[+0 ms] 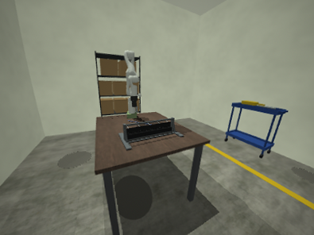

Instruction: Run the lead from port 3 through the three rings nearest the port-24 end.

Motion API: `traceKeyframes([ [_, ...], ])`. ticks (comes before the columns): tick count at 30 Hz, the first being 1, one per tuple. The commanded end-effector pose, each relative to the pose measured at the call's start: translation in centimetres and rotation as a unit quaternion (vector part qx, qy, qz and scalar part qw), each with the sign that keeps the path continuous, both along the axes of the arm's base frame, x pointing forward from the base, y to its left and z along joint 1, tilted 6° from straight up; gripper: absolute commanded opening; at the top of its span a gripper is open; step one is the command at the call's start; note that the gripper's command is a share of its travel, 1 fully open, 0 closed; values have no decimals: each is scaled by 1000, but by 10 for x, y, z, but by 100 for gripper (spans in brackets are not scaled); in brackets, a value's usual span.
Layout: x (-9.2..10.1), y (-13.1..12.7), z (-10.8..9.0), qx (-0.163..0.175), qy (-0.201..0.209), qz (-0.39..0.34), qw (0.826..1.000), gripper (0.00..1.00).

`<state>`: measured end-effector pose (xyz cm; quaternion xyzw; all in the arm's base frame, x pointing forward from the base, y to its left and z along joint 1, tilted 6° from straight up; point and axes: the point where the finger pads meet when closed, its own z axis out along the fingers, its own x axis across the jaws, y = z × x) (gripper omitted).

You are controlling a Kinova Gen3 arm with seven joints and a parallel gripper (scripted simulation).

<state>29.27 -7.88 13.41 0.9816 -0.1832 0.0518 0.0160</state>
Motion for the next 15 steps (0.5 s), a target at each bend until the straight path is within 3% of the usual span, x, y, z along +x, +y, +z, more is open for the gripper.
traceKeyframes([
  [1, 1, -1, 1, -2, -2, 0, 1000, 0],
  [15, 0, 0, 1, -2, -2, 3, 1000, 0],
])
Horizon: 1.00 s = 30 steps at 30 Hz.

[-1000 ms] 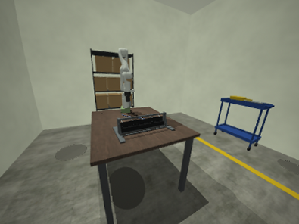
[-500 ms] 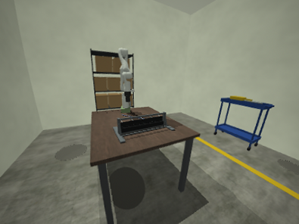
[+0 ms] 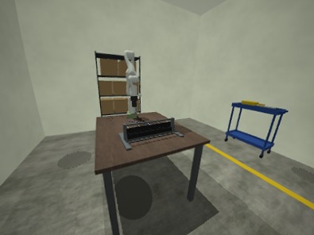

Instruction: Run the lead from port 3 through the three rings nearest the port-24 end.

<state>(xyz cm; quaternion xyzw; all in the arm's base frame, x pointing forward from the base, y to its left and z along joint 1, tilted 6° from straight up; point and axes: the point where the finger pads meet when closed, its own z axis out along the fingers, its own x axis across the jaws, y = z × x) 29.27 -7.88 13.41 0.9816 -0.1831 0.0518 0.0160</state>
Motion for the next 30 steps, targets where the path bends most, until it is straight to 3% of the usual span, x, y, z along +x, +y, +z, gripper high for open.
traceKeyframes([
  [1, 0, 0, 1, -2, -2, 4, 1000, 0],
  [10, -1, 2, 0, -4, -1, 27, 1000, 0],
  [18, -5, 8, -1, -11, 4, 98, 995, 0],
  [26, -10, 14, -2, -18, 8, 174, 984, 0],
  [30, -14, 18, -3, -24, 12, 237, 971, 0],
])
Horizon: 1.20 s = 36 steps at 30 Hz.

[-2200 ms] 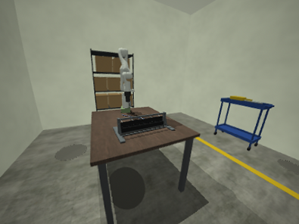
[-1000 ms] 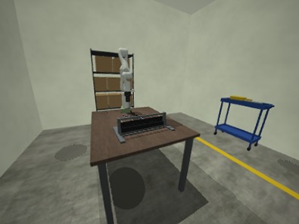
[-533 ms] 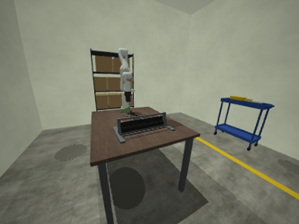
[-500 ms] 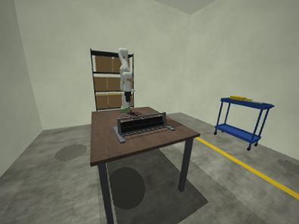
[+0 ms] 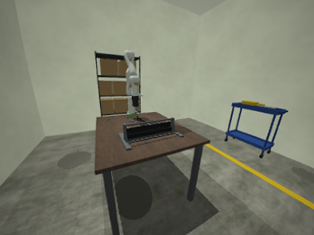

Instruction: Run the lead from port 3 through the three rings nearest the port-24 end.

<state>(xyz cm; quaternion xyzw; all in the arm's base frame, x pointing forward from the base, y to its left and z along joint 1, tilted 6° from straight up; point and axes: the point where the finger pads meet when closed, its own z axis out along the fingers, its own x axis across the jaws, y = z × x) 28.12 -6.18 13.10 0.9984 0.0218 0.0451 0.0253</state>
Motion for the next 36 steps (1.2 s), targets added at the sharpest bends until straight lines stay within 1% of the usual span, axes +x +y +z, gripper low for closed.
traceKeyframes([
  [1, -3, 3, 0, -7, 1, 52, 999, 0],
  [6, -9, 8, -1, -15, 6, 147, 989, 0],
  [11, -14, 14, -3, -25, 12, 251, 968, 0],
  [13, -14, 14, -3, -25, 12, 251, 968, 0],
  [16, -18, 16, -3, -30, 15, 315, 949, 0],
  [19, -21, 19, -4, -36, 19, 378, 925, 0],
  [22, -24, 21, -4, -42, 22, 441, 896, 0],
  [28, -29, 24, -5, -52, 28, 556, 829, 0],
  [30, -29, 24, -5, -52, 28, 556, 829, 0],
  [36, -32, 26, -6, -62, 33, 654, 753, 0],
])
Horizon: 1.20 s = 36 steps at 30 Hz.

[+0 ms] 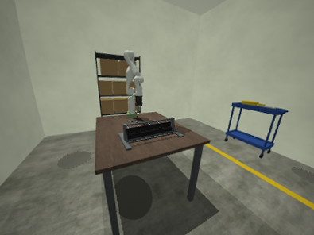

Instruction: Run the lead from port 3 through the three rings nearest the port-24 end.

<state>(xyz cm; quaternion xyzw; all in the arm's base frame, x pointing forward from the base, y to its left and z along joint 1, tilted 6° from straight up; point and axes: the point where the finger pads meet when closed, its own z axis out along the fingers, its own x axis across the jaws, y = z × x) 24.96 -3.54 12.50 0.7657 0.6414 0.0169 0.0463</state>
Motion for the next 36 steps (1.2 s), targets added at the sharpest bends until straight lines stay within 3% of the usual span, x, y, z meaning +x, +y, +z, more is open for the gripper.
traceKeyframes([
  [1, -1, 0, 0, -7, 0, 61, 998, 0],
  [9, -2, 2, 0, -19, 6, 194, 981, 0],
  [20, -2, 3, 0, -29, 10, 290, 956, 0],
  [36, -1, 5, 0, -33, 12, 333, 942, 0],
])
